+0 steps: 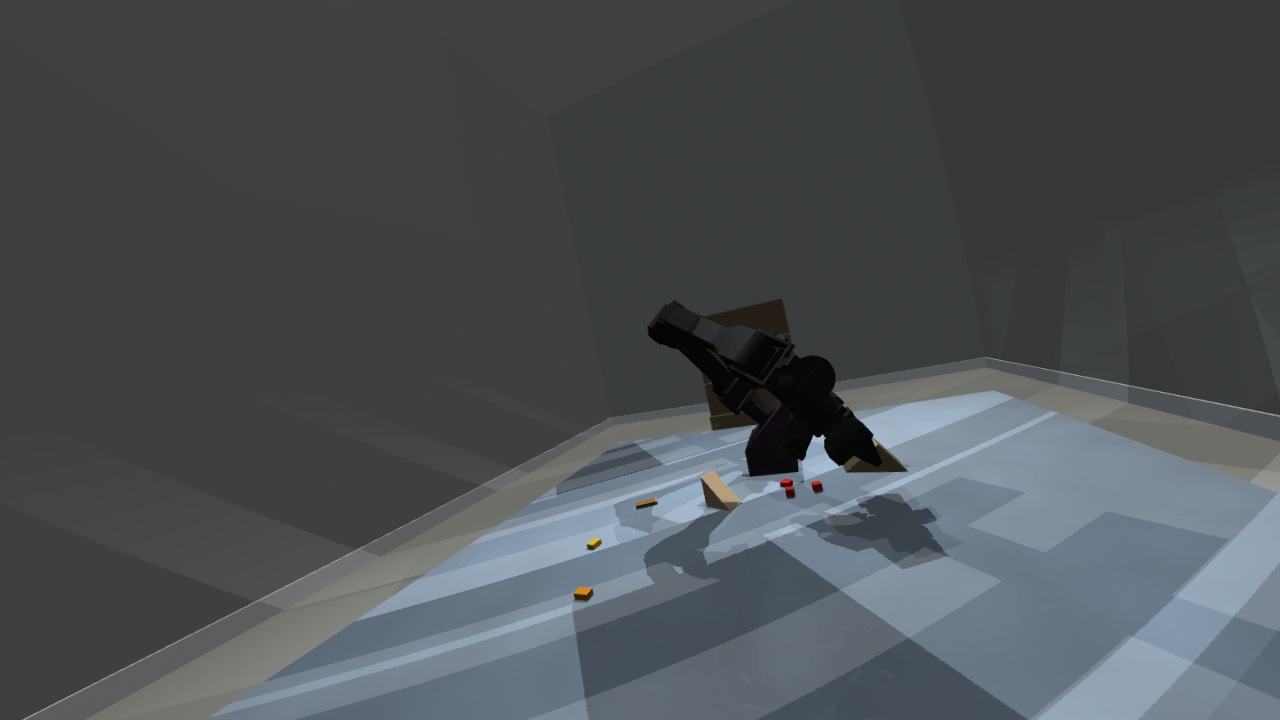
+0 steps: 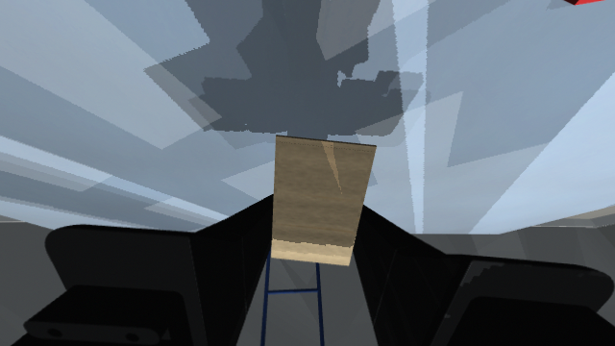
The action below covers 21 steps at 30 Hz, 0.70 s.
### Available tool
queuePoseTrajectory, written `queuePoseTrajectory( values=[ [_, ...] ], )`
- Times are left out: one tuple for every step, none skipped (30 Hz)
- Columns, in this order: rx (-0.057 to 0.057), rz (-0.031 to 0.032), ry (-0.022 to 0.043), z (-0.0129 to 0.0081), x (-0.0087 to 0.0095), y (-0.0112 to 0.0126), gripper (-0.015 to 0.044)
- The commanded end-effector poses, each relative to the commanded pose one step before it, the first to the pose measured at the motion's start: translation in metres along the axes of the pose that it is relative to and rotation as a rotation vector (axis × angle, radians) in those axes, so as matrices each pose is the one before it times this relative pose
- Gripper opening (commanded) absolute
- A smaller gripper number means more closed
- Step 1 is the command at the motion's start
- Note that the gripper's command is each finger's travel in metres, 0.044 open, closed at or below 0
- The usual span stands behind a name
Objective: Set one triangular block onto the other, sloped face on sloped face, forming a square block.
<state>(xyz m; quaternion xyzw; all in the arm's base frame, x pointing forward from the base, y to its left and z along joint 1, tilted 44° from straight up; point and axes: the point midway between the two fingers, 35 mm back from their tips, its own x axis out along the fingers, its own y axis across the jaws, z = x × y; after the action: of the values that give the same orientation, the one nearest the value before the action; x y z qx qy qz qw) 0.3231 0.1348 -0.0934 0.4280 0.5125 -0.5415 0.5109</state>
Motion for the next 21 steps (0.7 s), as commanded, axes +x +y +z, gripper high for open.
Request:
queuePoseTrajectory(
  values=[
    [0.0871,-0.00783,-0.09027,-0.00222,0.00451,-0.00160,0.0000],
    [0.0231,0.00134,-0.02310,-0.00053,0.00052,-0.00031,0.0000],
    [0.0229,0.00236,-0.02303,-0.00054,0.00044,-0.00030,0.0000],
    [0.0228,0.00337,-0.02292,-0.00055,0.00036,-0.00030,0.0000],
    [0.0226,0.00438,-0.02276,-0.00056,0.00028,-0.00029,0.0000],
    [0.0225,0.00539,-0.02255,-0.00056,0.00020,-0.00028,0.0000],
    [0.0223,0.00639,-0.02230,-0.00057,0.00011,-0.00028,0.0000],
    [0.0222,0.00738,-0.02201,-0.00057,0.00003,-0.00027,0.0000],
    [0.0220,0.00835,-0.02168,-0.00058,-0.00005,-0.00026,0.0000],
    [0.0219,0.00932,-0.02130,-0.00059,-0.00013,-0.00026,0.0000],
    [0.0218,0.01025,-0.02086,-0.00059,-0.00021,-0.00025,0.0000],
    [0.0217,0.01120,-0.02043,-0.00060,-0.00030,-0.00024,0.0000],
    [0.0215,0.01211,-0.01993,-0.00061,-0.00038,-0.00023,0.0000],
    [0.0214,0.01300,-0.01939,-0.00061,-0.00046,-0.00022,0.0000],
    [0.0213,0.01387,-0.01881,-0.00062,-0.00055,-0.00021,0.0000],
    [0.0212,0.01471,-0.01820,-0.00063,-0.00063,-0.00019,0.0000],
    [0.0211,0.01553,-0.01755,-0.00064,-0.00071,-0.00018,0.0000],
    [0.0210,0.01632,-0.01686,-0.00065,-0.00080,-0.00017,0.0000],
    [0.0210,0.01708,-0.01614,-0.00066,-0.00088,-0.00015,0.0000],
    [0.0209,0.01781,-0.01539,-0.00067,-0.00096,-0.00014,0.0000],
    [0.0208,0.01849,-0.01459,-0.00068,-0.00104,-0.00012,0.0000]
  ],
)
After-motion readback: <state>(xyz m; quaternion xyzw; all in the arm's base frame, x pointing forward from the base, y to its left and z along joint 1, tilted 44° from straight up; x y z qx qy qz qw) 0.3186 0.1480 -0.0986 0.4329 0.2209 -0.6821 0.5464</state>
